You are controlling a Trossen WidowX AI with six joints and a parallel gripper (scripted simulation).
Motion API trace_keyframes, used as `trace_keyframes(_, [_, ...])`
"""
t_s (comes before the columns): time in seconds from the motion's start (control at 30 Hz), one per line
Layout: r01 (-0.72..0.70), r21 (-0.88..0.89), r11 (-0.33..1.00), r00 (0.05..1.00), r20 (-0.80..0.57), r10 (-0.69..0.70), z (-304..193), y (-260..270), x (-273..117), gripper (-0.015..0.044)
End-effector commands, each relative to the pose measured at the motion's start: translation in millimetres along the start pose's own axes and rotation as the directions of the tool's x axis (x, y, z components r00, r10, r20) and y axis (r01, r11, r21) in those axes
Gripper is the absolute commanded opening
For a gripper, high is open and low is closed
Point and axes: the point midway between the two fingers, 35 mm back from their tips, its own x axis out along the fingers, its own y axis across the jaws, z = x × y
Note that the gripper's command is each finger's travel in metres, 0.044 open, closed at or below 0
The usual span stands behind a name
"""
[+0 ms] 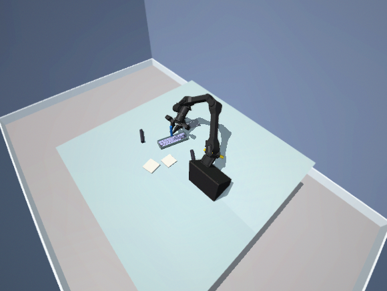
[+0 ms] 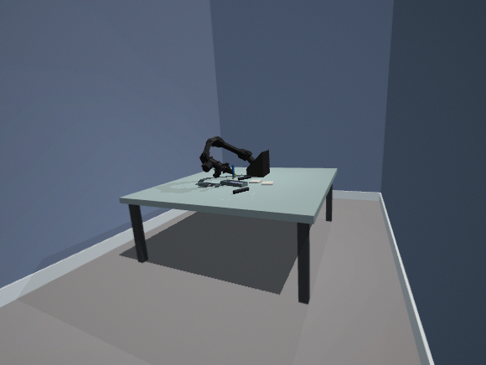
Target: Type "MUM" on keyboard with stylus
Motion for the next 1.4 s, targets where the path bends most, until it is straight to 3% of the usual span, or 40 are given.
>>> trace_keyframes(0.0, [0.003,-0.008,1.000,1.000,0.002,-0.003,0.0,-0.4,1.8,0.0000])
trace_keyframes(0.43, [0.003,-0.008,1.000,1.000,0.002,-0.003,0.0,-0.4,1.8,0.0000])
trace_keyframes(0.53, [0.003,-0.008,1.000,1.000,0.002,-0.003,0.7,-1.2,2.3,0.0079])
trace_keyframes(0.57, [0.003,-0.008,1.000,1.000,0.002,-0.003,1.1,-1.2,2.5,0.0081])
trace_keyframes(1.37, [0.003,-0.008,1.000,1.000,0.003,-0.003,9.9,-1.4,7.5,0.0081])
